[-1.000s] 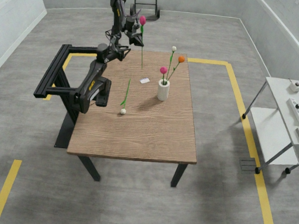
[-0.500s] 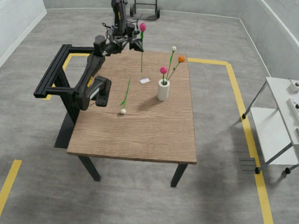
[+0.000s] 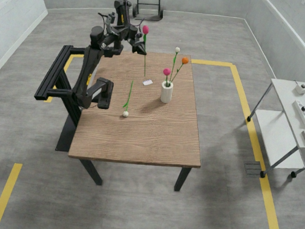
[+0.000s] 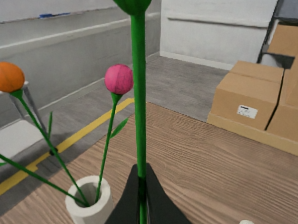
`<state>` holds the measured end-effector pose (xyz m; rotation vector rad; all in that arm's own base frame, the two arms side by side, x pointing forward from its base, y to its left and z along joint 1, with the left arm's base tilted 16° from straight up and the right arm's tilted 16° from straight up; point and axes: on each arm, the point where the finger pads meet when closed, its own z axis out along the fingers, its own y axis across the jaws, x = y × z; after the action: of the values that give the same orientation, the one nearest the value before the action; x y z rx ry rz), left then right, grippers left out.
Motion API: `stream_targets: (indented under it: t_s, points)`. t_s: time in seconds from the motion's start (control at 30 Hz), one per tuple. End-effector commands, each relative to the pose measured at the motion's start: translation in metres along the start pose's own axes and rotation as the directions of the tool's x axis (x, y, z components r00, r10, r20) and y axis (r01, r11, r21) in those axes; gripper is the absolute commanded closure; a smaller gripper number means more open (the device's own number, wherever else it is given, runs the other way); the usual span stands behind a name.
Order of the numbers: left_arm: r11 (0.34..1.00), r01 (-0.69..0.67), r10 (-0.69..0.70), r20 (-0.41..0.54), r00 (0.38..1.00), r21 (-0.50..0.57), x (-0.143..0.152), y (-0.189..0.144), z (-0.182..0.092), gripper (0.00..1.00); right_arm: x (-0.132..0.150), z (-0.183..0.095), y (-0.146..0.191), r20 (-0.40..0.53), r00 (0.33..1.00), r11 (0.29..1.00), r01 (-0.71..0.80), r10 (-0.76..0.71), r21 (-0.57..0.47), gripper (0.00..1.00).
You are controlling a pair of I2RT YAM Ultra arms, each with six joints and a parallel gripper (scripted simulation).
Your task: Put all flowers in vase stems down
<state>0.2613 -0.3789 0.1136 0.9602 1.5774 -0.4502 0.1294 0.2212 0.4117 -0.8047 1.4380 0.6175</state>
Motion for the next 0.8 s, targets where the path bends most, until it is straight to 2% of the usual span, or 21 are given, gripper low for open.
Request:
stream_targets:
  t_s: [0.0,0.07,0.13,0.17,0.27,0.37,0.57,0.77]
  points:
    - [1.000,0.005,-0.005,0.066,0.998,0.002,-0.015,0.002,-0.001,1.00,-0.014,-0.004,0.013,-0.045,0.999,0.996,-0.002,-0.002,-0.088,0.70]
    - [1.000,0.005,-0.005,0.065,0.998,0.001,-0.013,0.002,-0.001,1.00,-0.028,-0.009,0.013,-0.039,0.999,0.994,-0.009,0.005,-0.108,0.70]
    - [1.000,0.005,-0.005,0.065,0.998,0.001,-0.013,0.002,-0.001,1.00,-0.028,-0.009,0.013,-0.039,0.999,0.994,-0.009,0.005,-0.108,0.70]
    - [1.000,0.008,-0.007,0.076,0.997,-0.002,-0.018,0.003,-0.001,1.00,-0.035,-0.010,0.014,-0.039,0.999,0.993,-0.012,0.007,-0.118,0.70]
    - [1.000,0.004,-0.004,0.051,0.999,0.000,-0.006,0.002,0.000,1.00,-0.055,-0.019,0.014,-0.028,0.999,0.989,-0.023,0.019,-0.147,0.70]
    - [1.000,0.007,-0.007,0.072,0.997,0.003,-0.015,0.001,0.000,1.00,-0.074,-0.028,0.014,-0.019,0.999,0.984,-0.033,0.030,-0.177,0.70]
    - [1.000,0.005,-0.005,0.066,0.998,0.003,-0.011,0.001,0.000,1.00,-0.106,-0.045,0.012,-0.006,0.999,0.974,-0.051,0.051,-0.219,0.70]
    - [1.000,0.006,-0.006,0.070,0.997,0.001,-0.012,0.001,0.000,1.00,-0.124,-0.058,0.012,0.002,0.998,0.965,-0.061,0.063,-0.254,0.70]
